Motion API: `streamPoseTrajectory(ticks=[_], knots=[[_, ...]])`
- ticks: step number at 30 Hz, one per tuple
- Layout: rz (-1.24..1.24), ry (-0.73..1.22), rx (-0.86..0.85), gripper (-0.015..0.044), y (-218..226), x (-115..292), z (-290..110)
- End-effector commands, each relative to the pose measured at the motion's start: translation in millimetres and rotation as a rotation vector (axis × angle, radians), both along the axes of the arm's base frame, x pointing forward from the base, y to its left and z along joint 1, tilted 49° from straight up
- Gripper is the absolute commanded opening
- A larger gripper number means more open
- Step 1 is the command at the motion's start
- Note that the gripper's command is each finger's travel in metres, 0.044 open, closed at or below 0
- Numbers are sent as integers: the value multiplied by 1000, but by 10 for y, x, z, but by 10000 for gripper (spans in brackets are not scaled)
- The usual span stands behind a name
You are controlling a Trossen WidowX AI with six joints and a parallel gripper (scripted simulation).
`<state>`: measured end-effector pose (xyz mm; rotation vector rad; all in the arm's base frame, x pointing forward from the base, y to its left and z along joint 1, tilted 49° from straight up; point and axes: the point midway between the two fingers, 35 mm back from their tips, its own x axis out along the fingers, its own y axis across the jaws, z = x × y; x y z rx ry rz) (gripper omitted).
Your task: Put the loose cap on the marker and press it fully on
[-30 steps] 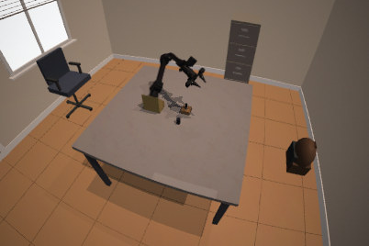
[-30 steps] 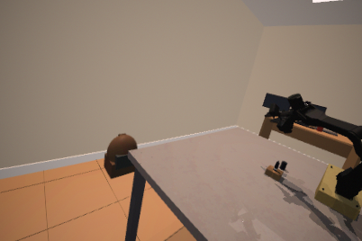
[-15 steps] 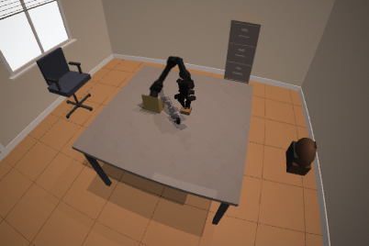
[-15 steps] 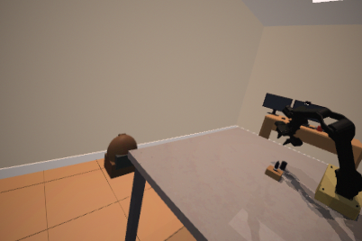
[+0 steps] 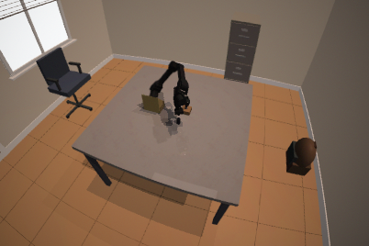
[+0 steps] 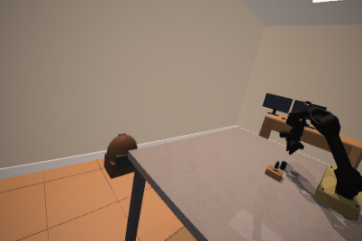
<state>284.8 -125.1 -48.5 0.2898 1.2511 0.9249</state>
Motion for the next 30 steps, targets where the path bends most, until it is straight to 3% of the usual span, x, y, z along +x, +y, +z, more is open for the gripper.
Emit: streamPoseTrajectory(ticks=[1, 6, 30], knots=[[-14, 21, 13, 256, 12, 2, 2], [-14, 20, 15, 256, 275, 9, -232], [-14, 20, 16, 256, 548, 10, -484]])
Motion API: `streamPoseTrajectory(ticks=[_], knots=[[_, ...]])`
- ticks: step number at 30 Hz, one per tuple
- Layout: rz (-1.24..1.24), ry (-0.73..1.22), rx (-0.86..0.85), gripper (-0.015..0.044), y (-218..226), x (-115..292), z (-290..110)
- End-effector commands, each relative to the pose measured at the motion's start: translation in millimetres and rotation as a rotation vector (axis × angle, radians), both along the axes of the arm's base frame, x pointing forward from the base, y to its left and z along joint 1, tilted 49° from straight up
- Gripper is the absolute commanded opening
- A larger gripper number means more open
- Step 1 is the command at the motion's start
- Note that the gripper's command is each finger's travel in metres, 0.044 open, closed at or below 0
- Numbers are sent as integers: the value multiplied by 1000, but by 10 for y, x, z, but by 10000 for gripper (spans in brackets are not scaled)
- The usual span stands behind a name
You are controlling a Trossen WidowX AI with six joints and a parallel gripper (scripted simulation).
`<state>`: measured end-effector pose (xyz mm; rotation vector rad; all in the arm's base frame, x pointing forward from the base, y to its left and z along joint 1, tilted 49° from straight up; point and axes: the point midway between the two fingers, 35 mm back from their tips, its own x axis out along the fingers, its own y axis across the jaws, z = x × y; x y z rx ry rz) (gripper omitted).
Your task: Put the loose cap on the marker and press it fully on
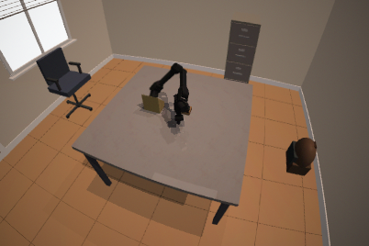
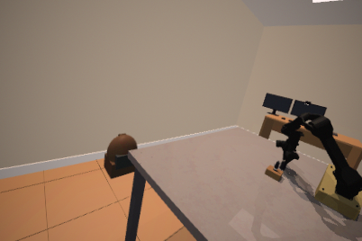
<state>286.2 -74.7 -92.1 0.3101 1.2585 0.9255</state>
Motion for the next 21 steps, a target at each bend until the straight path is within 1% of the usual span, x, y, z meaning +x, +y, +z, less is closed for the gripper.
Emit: streamPoseTrajectory(ticks=[1, 21], knots=[[-7, 5, 5, 256, 57, -3, -58], [-7, 5, 8, 256, 281, -14, -247]])
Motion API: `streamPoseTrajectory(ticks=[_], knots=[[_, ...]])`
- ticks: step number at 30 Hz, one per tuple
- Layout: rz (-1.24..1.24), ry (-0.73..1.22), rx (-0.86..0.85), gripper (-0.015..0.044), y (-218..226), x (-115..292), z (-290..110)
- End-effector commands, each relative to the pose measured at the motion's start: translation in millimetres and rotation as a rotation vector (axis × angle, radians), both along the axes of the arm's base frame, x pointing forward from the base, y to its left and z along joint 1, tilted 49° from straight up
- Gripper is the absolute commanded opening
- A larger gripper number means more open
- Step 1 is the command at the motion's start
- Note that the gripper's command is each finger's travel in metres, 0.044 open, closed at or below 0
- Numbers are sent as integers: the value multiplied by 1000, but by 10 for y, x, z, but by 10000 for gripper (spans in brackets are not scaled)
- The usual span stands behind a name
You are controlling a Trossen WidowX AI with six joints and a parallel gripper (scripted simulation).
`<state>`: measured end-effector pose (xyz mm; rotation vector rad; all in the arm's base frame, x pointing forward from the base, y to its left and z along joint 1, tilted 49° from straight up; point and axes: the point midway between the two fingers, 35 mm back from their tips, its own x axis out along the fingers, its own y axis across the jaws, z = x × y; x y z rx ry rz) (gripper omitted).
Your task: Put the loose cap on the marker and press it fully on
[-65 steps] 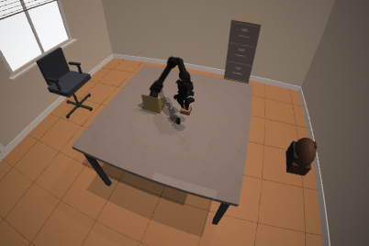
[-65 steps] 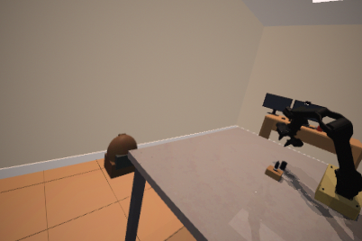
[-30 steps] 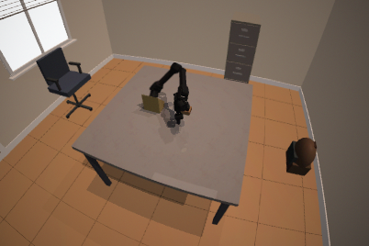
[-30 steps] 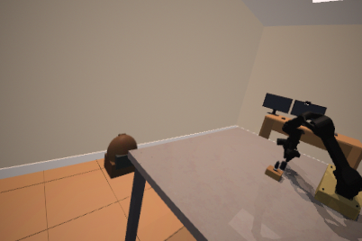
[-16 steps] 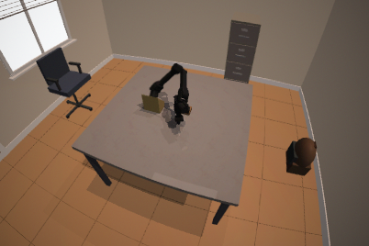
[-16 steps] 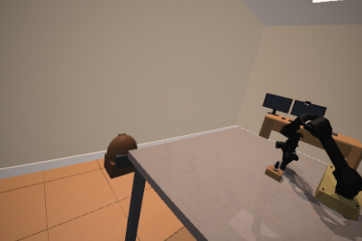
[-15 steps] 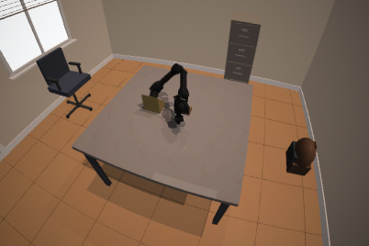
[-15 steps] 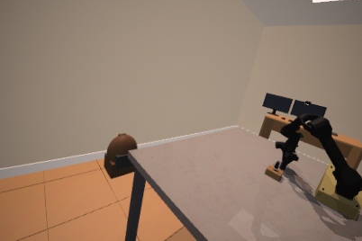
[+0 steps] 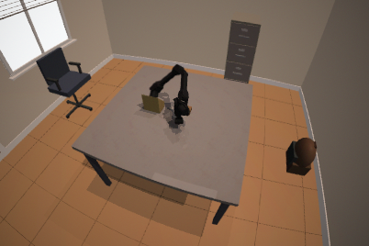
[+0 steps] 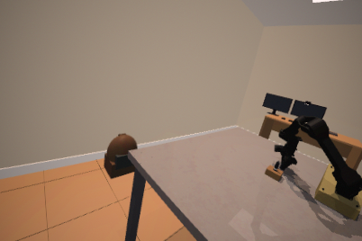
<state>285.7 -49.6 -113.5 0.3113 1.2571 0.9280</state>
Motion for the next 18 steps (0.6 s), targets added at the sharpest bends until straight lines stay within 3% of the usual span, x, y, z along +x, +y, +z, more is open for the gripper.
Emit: streamPoseTrajectory(ticks=[1, 4, 13, 16, 18], knots=[[-8, 5, 5, 229, 30, -13, -34], [-8, 5, 5, 151, 30, -13, -34], [-8, 5, 5, 91, 30, -13, -34], [-19, 5, -8, 12, -4, -1, -43], [-26, 6, -16, 0, -45, 8, -32]])
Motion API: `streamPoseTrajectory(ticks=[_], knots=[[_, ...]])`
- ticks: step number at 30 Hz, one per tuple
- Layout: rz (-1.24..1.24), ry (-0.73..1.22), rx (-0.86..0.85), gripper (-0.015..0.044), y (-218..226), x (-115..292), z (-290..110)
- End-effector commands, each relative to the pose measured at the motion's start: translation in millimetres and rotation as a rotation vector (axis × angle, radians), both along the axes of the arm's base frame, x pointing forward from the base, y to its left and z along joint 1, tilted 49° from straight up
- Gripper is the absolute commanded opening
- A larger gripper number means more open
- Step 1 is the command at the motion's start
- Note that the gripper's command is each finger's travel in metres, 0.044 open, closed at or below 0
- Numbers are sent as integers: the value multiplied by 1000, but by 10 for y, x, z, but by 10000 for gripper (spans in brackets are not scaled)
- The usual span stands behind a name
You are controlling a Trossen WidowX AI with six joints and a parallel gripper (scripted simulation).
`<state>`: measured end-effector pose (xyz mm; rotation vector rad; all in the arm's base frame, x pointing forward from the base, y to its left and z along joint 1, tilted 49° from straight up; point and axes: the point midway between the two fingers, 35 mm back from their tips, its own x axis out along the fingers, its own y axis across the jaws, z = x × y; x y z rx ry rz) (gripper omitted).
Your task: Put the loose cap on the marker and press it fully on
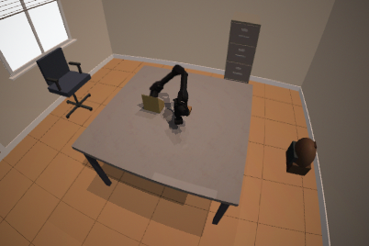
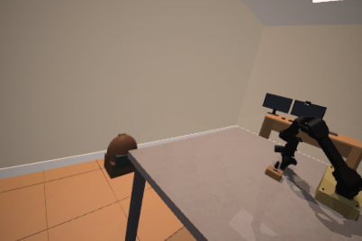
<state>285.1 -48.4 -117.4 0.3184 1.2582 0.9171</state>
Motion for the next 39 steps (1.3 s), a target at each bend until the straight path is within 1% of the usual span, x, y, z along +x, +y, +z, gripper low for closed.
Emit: streamPoseTrajectory(ticks=[1, 21, 26, 39], knots=[[-14, 2, -14, 0, -73, 14, 21], [3, 2, 3, 0, -438, -21, 404], [3, 2, 3, 0, -435, -14, 432], [2, 4, 2, 0, -279, 97, 903]])
